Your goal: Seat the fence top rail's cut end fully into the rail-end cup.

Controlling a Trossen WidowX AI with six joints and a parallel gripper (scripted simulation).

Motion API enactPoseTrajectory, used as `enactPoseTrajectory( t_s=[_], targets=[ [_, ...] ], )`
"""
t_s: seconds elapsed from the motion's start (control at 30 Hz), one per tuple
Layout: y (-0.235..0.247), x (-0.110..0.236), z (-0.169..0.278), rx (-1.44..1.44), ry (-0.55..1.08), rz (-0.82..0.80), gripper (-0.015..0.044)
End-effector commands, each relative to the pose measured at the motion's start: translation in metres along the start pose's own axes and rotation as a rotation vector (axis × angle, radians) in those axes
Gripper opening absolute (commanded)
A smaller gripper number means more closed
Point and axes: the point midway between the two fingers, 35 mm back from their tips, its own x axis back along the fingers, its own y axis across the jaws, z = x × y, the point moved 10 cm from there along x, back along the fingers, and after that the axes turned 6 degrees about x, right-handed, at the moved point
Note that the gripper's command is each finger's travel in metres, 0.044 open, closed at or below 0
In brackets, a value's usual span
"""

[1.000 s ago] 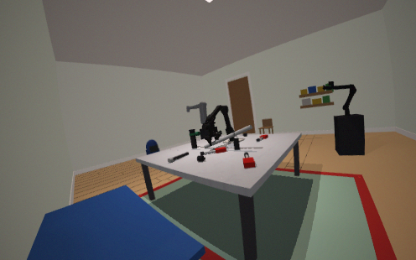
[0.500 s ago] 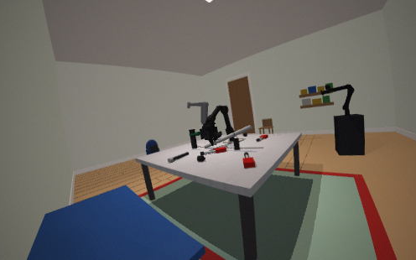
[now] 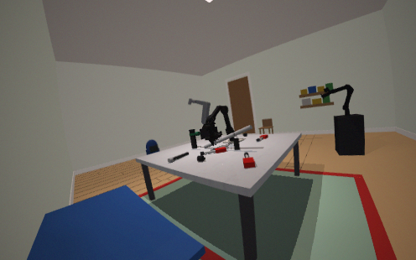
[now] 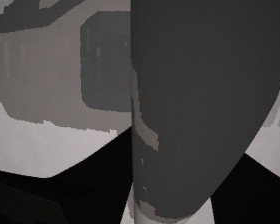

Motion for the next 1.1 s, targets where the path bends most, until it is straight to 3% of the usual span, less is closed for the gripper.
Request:
enactPoseTrajectory(
  t_s=[0.0, 0.53, 1.07],
  targets=[
    [-0.002, 0.011, 0.000, 0.004, 0.032, 0.010, 0.0000],
    [0.001, 0.085, -0.002, -0.004, 0.343, -0.022, 0.0000],
    [0.001, 0.086, -0.002, -0.004, 0.347, -0.022, 0.0000]
  ],
)
